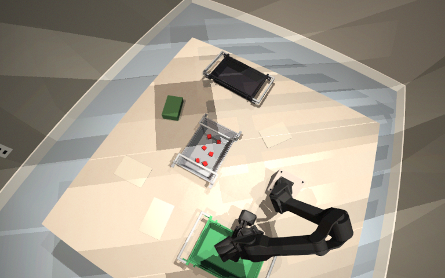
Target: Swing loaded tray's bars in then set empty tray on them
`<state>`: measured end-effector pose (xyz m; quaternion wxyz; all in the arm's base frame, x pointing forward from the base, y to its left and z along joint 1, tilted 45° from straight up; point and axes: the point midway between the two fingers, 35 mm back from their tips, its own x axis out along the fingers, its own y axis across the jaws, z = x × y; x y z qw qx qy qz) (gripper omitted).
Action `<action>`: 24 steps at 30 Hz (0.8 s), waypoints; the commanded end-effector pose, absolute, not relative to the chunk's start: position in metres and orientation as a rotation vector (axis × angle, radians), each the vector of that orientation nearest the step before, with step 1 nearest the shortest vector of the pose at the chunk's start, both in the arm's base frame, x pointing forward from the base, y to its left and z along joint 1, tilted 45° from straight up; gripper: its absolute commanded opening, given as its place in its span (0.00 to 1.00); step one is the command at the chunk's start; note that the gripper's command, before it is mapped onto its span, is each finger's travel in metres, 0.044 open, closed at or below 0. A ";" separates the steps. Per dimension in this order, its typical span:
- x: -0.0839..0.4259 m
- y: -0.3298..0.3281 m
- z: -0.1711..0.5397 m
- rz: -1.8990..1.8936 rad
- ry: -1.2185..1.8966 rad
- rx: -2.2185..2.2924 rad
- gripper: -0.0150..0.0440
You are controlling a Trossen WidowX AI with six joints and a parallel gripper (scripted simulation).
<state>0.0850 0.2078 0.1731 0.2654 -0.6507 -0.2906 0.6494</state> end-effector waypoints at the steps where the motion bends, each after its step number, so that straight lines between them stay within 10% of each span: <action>1: 0.086 0.208 0.172 1.752 -0.777 -1.760 0.83; 24: 0.086 0.208 0.172 1.752 -0.777 -1.760 0.46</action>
